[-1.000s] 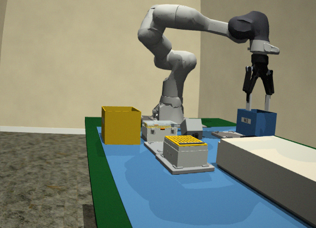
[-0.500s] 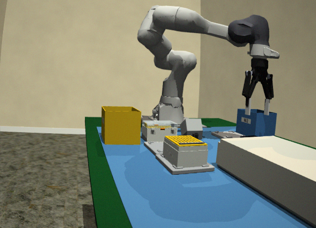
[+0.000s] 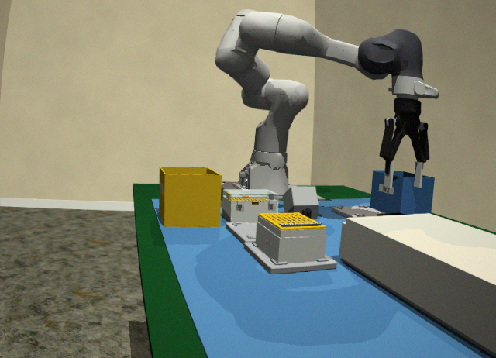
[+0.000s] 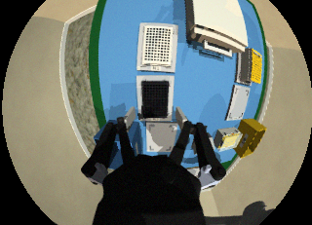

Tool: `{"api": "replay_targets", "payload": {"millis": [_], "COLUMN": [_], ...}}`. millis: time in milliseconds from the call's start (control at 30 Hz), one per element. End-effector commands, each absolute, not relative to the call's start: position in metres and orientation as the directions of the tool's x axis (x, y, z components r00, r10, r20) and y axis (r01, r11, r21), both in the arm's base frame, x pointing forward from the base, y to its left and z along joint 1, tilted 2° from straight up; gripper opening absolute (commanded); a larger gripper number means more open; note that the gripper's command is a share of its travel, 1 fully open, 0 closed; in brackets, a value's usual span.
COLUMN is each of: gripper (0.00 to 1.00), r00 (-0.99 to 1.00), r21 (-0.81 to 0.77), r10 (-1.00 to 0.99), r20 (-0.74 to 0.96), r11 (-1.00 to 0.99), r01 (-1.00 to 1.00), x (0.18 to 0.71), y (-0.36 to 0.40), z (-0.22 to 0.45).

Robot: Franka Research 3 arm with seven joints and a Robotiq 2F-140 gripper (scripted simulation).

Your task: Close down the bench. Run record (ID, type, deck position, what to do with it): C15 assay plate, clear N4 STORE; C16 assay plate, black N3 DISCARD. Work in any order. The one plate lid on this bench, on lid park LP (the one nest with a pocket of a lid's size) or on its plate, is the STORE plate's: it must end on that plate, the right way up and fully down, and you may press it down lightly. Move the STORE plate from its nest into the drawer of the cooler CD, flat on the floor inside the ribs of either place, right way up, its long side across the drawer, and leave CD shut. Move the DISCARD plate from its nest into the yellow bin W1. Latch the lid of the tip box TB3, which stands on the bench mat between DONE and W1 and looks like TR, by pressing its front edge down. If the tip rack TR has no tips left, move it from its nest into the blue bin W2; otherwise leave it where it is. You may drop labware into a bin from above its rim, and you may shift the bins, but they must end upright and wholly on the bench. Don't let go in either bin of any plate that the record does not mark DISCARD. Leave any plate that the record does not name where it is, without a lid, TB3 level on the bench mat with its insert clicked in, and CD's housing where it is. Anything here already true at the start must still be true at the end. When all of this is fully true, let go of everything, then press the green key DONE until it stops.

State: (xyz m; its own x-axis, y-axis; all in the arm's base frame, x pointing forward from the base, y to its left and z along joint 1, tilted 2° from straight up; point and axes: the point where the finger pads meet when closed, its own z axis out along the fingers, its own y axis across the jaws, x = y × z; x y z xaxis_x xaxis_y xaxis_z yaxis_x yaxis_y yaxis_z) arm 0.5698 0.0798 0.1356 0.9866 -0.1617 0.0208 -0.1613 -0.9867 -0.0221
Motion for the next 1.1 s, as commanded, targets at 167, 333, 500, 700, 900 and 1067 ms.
{"api": "replay_targets", "payload": {"millis": [167, 333, 500, 700, 900, 1067], "gripper": [0.66, 0.66, 0.66, 0.66, 0.66, 0.66], "r00": [0.986, 0.986, 0.986, 0.986, 0.986, 0.986], "r21": [-0.026, -0.026, -0.026, -0.026, -0.026, -0.026], "r10": [-0.167, -0.167, -0.167, -0.167, -0.167, -0.167], "r20": [0.027, 0.027, 0.027, 0.027, 0.027, 0.027], "r11": [-0.986, -0.986, -0.986, -0.986, -0.986, -0.986], "r01": [-0.166, -0.166, -0.166, -0.166, -0.166, -0.166], "x": [0.572, 0.572, 0.572, 0.572, 0.572, 0.572], "y": [0.082, 0.082, 0.082, 0.082, 0.082, 0.083], "z": [0.124, 0.120, 0.113, 0.105, 0.100, 0.093]}}
